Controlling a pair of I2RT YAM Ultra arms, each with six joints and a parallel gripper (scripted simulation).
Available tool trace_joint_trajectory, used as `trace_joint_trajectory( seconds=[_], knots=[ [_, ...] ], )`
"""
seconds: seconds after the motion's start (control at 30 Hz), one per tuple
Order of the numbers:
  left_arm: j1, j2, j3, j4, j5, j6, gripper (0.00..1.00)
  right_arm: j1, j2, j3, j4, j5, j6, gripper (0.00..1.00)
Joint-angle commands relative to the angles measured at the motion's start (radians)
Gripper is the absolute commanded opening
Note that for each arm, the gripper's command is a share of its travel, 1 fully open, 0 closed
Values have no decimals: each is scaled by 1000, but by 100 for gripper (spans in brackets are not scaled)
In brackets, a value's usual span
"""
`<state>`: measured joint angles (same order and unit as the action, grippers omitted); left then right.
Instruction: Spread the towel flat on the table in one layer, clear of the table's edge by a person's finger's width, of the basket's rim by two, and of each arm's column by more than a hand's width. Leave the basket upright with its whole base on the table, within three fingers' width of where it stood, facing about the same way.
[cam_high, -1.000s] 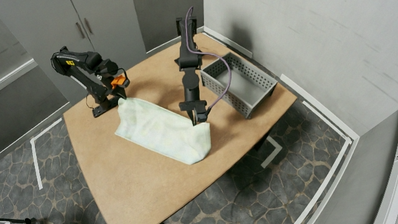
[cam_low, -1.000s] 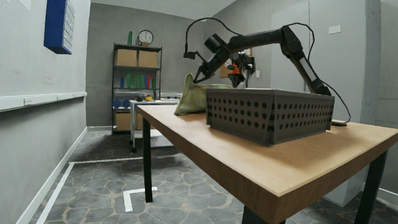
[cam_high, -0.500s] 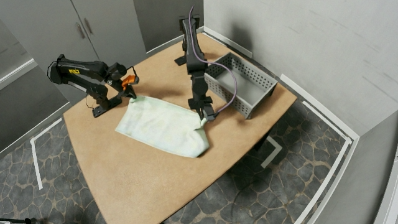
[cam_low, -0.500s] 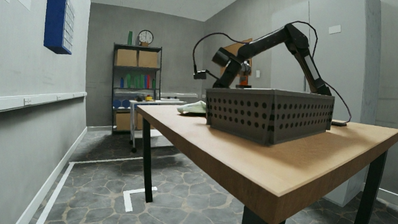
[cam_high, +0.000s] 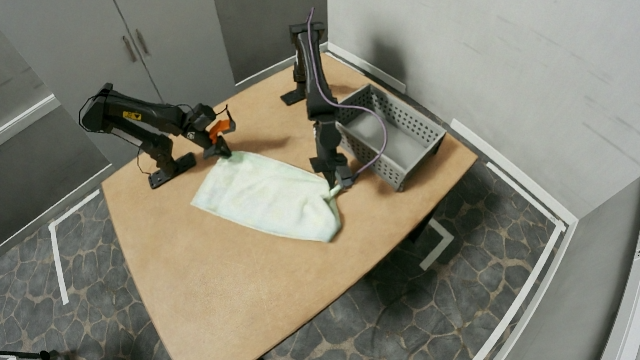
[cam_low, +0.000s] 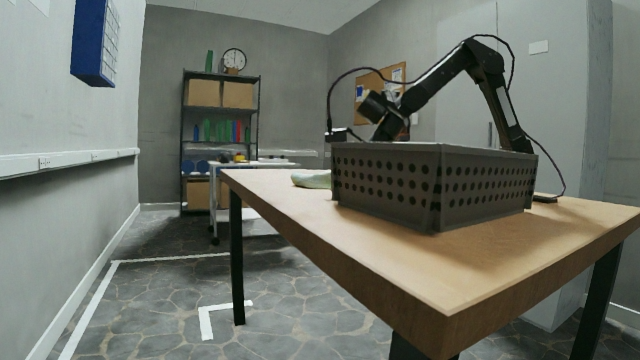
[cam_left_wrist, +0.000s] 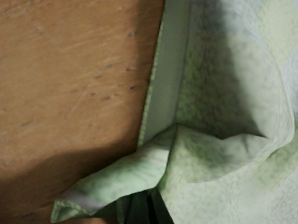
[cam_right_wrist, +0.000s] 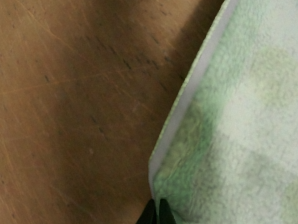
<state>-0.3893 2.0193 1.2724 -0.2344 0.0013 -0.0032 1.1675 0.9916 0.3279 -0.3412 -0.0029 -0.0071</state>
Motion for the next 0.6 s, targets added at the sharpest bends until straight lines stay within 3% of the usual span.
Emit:
trace_joint_trajectory(
  seconds=[0.0,0.47,0.5,0.57],
  knots=[
    [16,-28,-48,63,-11,3,0,25,58,-24,108,-5,5,0],
    [35,-55,-120,86,-11,2,0,75,161,26,207,-6,5,0],
    [35,-61,-116,75,-11,3,12,75,156,34,168,-6,5,12],
    [26,-62,-117,75,-5,3,12,74,152,35,169,-1,5,12]
  ],
)
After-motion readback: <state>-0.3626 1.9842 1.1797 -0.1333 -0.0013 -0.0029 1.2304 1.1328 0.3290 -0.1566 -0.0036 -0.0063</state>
